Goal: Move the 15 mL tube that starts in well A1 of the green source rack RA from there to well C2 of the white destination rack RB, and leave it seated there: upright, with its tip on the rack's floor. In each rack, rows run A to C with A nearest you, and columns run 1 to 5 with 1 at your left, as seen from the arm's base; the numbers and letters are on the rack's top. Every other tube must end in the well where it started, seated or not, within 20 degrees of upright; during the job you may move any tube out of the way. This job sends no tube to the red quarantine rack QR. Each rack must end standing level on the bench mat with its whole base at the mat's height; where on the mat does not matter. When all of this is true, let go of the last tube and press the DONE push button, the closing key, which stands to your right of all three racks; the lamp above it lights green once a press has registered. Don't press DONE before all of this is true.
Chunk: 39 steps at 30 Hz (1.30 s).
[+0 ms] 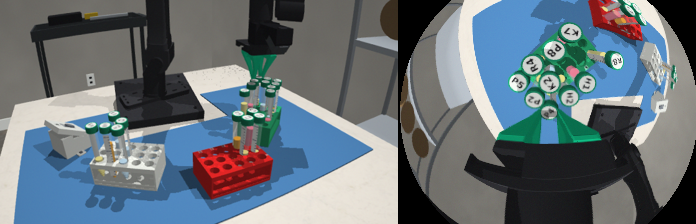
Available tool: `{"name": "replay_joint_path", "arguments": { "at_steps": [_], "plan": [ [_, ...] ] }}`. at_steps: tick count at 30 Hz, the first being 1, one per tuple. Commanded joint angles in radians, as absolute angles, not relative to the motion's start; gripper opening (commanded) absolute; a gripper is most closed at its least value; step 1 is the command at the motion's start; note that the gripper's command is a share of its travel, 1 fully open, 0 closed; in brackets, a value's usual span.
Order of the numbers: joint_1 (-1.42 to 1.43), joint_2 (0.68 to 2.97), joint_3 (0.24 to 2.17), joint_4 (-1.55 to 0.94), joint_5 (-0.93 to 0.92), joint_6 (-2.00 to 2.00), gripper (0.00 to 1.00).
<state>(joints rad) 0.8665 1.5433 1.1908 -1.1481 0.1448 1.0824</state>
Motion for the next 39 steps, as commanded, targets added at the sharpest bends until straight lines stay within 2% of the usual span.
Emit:
{"name": "replay_joint_path", "arguments": {
  "at_steps": [1, 39],
  "plan": [
    [0.867, 1.539, 1.195, -1.144, 0.146, 1.082, 0.00],
    [0.882, 1.522, 1.297, -1.264, 0.147, 1.098, 0.00]
  ]
}}
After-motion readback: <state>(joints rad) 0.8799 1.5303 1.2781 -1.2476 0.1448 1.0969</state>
